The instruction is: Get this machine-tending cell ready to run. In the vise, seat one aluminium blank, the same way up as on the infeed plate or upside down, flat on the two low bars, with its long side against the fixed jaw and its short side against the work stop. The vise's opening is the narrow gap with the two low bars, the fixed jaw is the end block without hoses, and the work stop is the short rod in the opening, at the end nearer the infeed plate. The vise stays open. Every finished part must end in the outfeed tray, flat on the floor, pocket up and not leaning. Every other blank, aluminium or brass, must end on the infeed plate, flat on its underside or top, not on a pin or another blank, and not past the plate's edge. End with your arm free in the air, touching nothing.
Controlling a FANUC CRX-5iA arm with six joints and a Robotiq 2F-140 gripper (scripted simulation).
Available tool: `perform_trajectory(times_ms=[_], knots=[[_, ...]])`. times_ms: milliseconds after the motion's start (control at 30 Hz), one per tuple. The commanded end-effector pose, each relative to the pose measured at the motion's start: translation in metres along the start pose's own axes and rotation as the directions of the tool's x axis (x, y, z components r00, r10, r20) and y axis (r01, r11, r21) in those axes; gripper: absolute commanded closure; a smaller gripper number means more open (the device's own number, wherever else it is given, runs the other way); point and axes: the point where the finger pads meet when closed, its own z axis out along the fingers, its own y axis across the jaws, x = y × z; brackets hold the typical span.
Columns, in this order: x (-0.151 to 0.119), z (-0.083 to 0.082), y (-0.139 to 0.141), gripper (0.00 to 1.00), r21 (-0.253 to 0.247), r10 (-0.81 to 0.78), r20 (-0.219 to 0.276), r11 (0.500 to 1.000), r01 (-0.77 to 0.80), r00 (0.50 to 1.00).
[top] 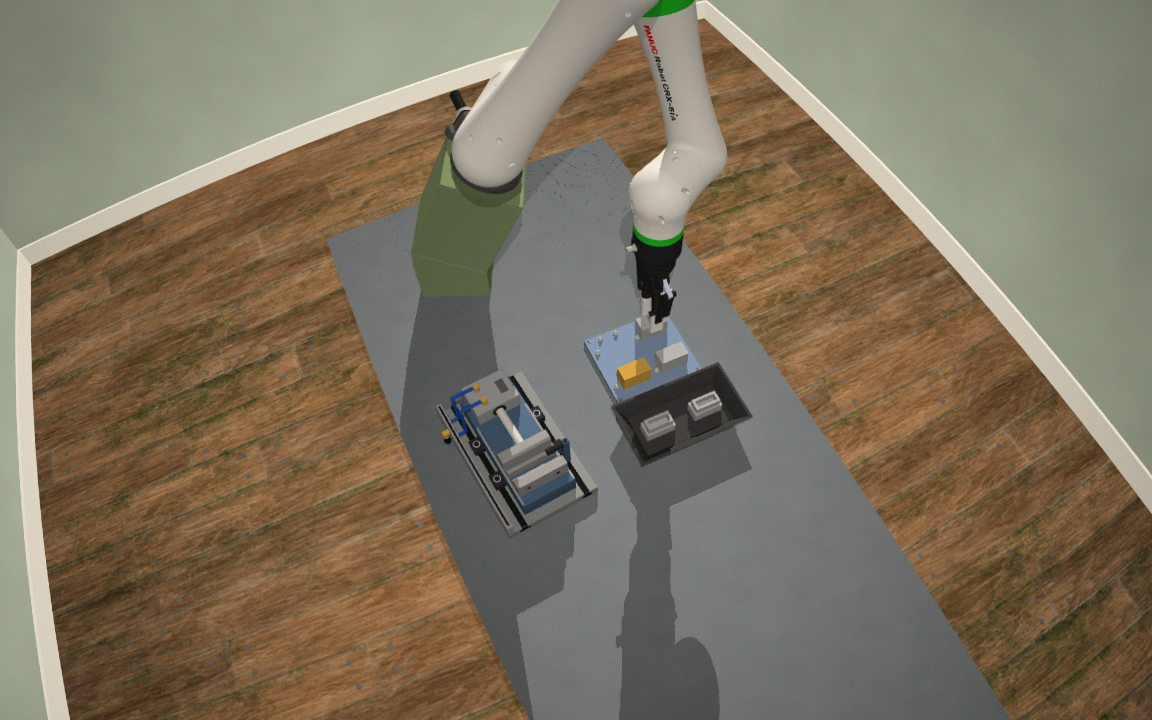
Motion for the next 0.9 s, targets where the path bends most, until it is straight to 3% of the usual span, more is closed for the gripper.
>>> perform_trajectory(times_ms=[0,867], knots=[[0.0,0.0,0.0001,1.0,0.0,0.0,0.0,1.0,0.0,1.0],[0.0,-0.0065,0.0001,1.0,0.0,0.0,0.0,1.0,0.0,1.0]])
